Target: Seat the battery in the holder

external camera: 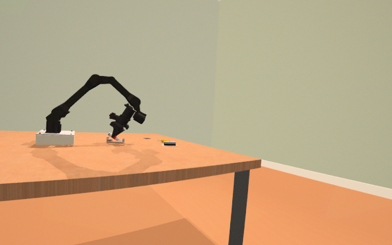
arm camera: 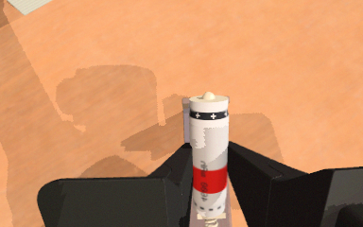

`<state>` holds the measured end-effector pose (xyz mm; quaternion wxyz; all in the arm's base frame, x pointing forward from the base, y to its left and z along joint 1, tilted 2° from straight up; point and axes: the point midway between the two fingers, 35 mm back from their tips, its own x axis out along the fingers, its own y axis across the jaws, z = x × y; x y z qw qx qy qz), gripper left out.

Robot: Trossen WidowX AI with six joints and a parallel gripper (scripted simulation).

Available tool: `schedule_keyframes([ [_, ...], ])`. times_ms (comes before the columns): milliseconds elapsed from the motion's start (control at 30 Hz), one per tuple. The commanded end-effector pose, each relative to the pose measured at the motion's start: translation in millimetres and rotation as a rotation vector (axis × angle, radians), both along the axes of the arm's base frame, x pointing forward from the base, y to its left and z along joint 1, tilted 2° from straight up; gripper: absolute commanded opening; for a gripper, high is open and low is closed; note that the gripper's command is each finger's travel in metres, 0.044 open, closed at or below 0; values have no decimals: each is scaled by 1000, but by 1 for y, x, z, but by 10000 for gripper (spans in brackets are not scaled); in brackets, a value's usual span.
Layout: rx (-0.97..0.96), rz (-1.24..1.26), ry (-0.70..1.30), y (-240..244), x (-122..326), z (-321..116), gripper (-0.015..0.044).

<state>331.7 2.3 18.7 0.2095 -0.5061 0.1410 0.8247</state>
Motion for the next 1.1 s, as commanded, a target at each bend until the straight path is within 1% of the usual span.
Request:
schedule_keyframes([
  [0, 7, 4, 8, 0, 1, -2, 65],
  [1067, 5, 6, 9, -10, 19, -3, 65],
])
